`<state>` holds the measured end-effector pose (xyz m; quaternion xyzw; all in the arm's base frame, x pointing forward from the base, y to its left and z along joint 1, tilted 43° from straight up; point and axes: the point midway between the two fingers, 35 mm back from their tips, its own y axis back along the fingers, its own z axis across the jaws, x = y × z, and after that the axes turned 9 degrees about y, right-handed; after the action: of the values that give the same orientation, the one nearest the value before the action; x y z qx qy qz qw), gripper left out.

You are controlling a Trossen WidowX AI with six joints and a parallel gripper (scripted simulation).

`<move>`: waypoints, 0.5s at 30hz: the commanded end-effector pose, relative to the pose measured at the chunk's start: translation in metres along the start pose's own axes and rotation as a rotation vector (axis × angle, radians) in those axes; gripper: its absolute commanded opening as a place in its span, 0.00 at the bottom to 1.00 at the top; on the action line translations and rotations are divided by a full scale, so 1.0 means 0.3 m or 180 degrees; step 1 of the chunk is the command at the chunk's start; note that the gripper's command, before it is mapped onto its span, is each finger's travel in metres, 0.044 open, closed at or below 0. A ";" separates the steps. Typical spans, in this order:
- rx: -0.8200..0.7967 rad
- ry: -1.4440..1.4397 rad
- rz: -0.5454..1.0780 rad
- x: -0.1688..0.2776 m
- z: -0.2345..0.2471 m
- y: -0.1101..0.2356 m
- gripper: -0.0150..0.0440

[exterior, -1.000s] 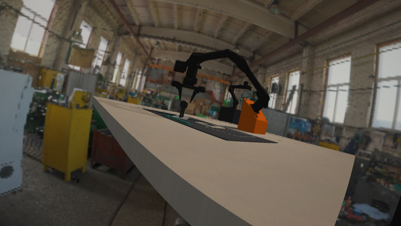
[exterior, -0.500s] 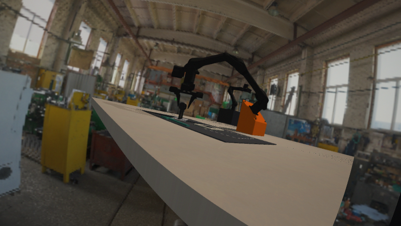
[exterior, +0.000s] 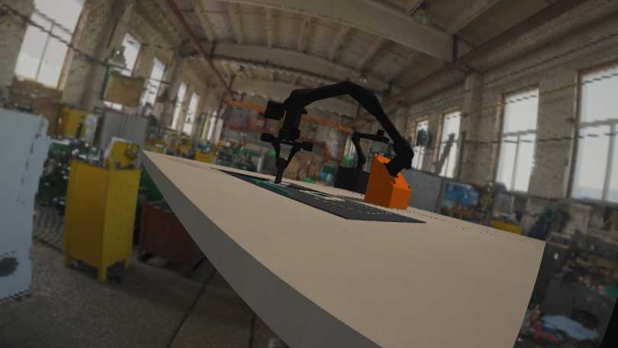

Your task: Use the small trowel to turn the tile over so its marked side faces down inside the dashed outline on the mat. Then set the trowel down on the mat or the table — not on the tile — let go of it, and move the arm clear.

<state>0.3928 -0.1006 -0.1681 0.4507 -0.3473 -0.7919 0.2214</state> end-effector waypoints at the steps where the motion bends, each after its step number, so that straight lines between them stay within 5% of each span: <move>1: 0.0004 -0.0014 -0.0012 -0.001 0.000 0.001 0.47; 15: 0.0005 0.0302 -0.0012 -0.001 0.000 0.001 0.47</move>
<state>0.3926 -0.1009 -0.1682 0.4637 -0.3436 -0.7846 0.2267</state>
